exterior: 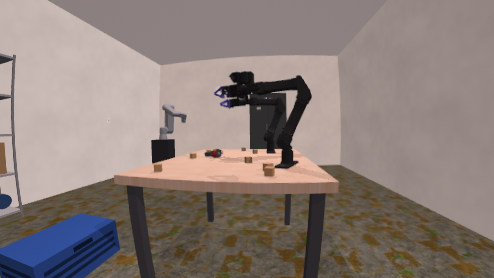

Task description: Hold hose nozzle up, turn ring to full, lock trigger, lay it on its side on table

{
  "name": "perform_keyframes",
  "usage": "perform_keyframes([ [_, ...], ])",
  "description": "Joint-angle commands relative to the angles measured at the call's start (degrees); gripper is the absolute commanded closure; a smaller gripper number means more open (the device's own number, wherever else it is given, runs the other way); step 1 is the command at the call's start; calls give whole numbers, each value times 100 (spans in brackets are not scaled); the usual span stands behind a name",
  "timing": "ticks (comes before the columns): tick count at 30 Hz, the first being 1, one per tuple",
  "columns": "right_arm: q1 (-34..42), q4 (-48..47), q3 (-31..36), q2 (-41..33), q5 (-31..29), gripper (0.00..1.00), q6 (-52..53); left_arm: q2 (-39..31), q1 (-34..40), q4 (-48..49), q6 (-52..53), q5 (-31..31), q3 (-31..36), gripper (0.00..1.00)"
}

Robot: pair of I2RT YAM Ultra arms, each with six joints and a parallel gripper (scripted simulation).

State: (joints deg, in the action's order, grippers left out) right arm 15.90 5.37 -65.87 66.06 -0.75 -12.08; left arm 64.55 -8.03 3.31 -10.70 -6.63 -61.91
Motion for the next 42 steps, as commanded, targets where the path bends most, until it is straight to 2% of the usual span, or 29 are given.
perform_keyframes([
  [1,-349,-294,120,-284,34,0,429,-274,207,-125,408,256,-5,0],
  [8,-1092,-552,415,-564,74,0,1007,-485,582,-284,926,575,101,0],
  [11,-1201,-582,331,-570,112,0,1070,-499,638,-259,968,629,61,0],
  [12,-1307,-607,512,-616,104,0,1153,-522,684,-318,1048,659,218,0],
  [15,-1558,-688,594,-713,115,0,1338,-594,820,-366,1210,772,119,0],
  [17,-1654,-715,570,-753,143,0,1351,-618,871,-373,1227,792,281,0],
  [19,-1627,-690,502,-752,163,0,1275,-629,866,-273,1143,778,93,0],
  [20,-1648,-676,397,-781,112,0,1198,-658,877,-200,1046,722,26,63],
  [27,-1597,-550,658,-781,106,0,1220,-664,796,-201,1045,731,13,63],
  [29,-1551,-586,390,-566,83,0,1229,-515,747,-206,1057,680,7,63],
  [36,-1558,-541,362,-657,50,0,1237,-435,768,-275,1091,624,3,63],
  [37,-1559,-588,364,-662,51,23,1235,-435,768,-275,1091,624,3,63],
  [42,-1558,-587,362,-660,51,23,1232,-435,768,-275,1091,631,3,63],
])
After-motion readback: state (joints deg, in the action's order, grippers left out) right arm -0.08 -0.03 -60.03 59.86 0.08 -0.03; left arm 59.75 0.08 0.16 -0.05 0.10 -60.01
